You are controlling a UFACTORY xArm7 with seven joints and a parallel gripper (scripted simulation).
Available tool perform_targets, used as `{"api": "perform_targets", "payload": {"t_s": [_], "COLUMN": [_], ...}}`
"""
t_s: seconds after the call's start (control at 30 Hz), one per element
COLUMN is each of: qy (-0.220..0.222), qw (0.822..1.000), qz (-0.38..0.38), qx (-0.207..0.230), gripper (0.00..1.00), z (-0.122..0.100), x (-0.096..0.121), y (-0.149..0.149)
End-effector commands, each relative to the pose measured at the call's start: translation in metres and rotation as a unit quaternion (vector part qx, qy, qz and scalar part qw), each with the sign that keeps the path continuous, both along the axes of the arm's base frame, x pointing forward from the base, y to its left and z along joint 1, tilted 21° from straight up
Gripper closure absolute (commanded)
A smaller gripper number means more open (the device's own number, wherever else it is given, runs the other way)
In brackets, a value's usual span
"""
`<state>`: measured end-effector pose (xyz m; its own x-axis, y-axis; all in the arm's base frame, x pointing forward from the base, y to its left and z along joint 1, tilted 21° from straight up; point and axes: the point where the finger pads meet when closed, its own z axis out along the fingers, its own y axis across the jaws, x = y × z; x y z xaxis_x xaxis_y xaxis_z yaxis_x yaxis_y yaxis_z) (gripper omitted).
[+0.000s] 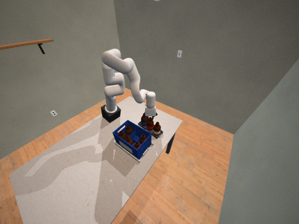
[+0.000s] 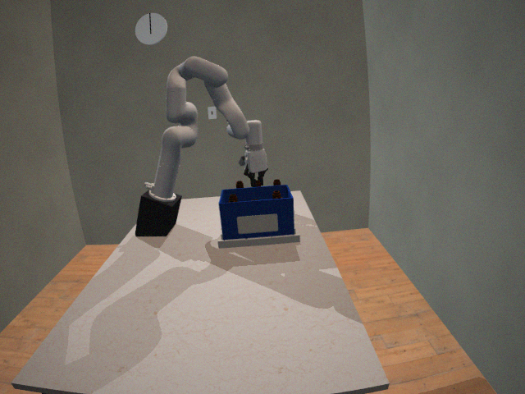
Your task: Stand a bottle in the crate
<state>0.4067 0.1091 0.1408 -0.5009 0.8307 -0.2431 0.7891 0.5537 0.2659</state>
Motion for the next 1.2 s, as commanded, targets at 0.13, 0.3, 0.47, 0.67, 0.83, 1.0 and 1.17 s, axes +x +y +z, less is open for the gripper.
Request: {"api": "perform_targets", "payload": {"t_s": [0.13,0.3,0.47,0.67,0.83,1.0,1.17], "qy": [-0.001,-0.001,-0.001,-0.001,-0.001,-0.001,-0.001], "qw": [1.000,1.000,1.000,1.000,1.000,1.000,1.000], "qz": [0.000,0.000,0.000,0.000,0.000,0.000,0.000], "qx": [0.000,0.000,0.000,0.000,0.000,0.000,0.000], "gripper": [1.00,1.00,1.00,1.00,1.00,1.00,1.00], "z": [0.0011,0.0011,0.0011,0.0011,0.0015,0.0021,0.0043], "x": [0.0008,0.0008,0.0008,0.0008,0.0008,0.0006,-0.0001], "y": [0.0005,0.0005,0.0005,0.0005,0.0005,0.0004,0.0004]}}
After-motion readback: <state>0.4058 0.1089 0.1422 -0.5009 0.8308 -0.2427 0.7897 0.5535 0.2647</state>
